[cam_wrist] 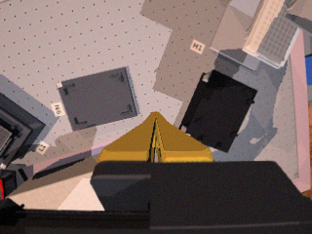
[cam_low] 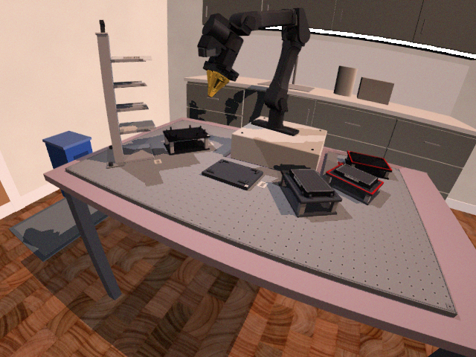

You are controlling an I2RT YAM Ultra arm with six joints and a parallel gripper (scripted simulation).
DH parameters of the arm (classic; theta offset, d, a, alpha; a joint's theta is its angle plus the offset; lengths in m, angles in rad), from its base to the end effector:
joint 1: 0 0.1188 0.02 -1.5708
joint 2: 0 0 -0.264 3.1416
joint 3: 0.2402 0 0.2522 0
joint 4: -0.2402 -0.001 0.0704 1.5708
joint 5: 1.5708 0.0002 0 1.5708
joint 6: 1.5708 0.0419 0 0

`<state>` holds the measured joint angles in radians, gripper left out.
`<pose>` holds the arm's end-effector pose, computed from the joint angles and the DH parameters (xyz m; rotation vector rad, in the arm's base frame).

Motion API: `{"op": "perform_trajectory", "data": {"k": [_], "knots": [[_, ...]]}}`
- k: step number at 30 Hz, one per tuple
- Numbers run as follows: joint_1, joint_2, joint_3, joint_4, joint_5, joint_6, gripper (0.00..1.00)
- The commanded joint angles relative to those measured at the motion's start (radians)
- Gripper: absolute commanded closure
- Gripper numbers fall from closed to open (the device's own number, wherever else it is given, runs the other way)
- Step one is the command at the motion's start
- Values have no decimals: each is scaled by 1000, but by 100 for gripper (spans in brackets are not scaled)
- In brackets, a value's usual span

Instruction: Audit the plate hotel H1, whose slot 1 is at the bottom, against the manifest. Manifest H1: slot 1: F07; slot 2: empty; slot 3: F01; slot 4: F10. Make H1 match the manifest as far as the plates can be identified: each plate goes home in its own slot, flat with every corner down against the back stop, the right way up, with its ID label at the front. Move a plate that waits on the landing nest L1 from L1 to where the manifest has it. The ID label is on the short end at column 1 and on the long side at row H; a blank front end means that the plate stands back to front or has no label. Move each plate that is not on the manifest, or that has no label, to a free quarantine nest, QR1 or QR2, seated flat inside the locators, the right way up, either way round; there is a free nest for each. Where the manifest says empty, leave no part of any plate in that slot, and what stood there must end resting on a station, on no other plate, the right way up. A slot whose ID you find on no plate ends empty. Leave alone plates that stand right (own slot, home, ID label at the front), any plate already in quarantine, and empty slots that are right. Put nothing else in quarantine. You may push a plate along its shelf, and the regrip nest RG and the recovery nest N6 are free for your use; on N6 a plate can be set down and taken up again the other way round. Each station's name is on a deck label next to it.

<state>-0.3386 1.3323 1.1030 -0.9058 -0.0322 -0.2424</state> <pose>0.2432 -0.0832 0.2762 0.1208 2.7095 -0.1301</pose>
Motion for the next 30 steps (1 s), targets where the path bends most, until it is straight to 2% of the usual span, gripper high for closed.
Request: {"op": "perform_trajectory", "data": {"k": [1, 16, 18, 30], "knots": [[0, -17, -3, 65, 1, 27, 100], [34, -189, -236, 339, 63, 179, 100], [34, -189, -236, 339, 63, 179, 100], [85, -303, -412, 563, 156, 301, 100]]}}
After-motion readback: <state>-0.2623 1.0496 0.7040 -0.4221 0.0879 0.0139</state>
